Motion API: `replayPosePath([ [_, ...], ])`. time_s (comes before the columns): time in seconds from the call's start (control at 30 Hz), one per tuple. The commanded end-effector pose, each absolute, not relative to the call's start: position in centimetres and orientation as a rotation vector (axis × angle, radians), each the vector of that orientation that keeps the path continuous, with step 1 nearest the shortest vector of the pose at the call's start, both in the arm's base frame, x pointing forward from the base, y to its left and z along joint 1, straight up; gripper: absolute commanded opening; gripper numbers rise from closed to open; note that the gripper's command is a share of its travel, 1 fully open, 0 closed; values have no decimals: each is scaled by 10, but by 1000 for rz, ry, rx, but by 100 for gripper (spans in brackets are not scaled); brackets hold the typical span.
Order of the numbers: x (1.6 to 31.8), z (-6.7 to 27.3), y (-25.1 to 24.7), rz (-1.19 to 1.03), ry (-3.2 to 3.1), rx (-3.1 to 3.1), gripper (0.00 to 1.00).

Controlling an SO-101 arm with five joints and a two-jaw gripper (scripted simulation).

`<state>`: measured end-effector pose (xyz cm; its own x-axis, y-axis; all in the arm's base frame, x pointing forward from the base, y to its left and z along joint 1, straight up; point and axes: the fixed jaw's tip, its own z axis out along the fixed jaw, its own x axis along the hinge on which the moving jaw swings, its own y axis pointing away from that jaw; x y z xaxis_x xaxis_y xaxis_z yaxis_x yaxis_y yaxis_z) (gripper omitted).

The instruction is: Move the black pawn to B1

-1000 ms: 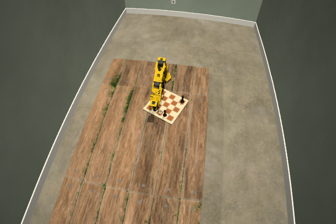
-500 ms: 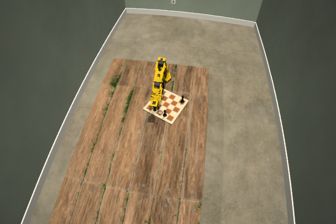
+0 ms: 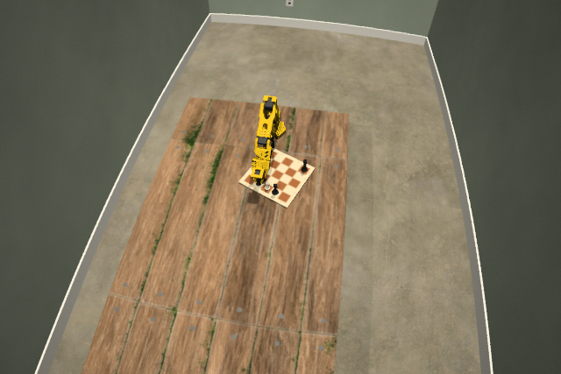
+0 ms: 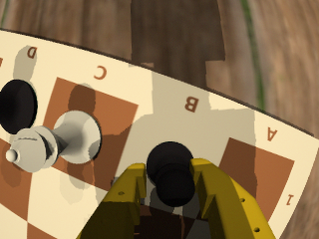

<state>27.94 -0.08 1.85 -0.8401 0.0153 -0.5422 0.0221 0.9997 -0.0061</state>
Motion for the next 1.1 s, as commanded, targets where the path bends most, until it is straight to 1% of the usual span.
replayPosePath([
  [0.0, 275, 13, 0, -10, 2589, 34, 9],
  [0.5, 275, 23, 0, -10, 2589, 34, 9],
  [1.0, 274, 61, 0, -10, 2588, 34, 9],
  [1.07, 274, 61, 0, -10, 2588, 34, 9],
])
